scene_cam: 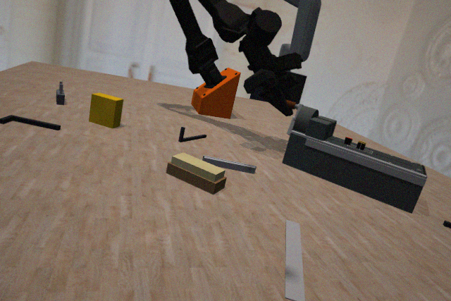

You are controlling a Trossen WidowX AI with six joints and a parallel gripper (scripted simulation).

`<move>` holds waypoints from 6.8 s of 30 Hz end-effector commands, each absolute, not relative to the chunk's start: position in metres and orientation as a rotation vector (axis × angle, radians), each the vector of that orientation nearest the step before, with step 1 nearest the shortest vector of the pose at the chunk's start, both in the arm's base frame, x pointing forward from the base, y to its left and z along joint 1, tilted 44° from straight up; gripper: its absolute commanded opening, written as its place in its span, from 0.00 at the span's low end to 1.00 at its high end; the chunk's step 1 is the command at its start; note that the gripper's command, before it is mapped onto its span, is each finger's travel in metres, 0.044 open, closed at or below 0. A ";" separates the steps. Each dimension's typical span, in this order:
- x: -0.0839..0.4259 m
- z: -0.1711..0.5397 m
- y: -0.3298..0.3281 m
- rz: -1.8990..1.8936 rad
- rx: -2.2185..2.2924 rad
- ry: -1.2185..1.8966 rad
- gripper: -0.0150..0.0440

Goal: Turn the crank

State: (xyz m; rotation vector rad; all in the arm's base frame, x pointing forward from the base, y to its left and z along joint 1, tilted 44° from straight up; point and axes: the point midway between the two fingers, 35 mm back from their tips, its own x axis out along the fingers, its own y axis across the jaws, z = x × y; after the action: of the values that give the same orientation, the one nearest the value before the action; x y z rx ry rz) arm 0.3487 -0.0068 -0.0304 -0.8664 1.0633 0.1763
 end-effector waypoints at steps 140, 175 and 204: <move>0.339 -0.047 -0.003 0.201 -0.862 1.076 0.25; 0.335 -0.058 -0.007 0.201 -0.862 1.076 0.25; 0.336 -0.076 -0.036 0.201 -0.864 1.076 0.25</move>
State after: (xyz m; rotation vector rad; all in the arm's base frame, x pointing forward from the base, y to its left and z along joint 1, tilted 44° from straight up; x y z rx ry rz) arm 0.3349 -0.0278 -0.0726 -0.8650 1.0713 0.2076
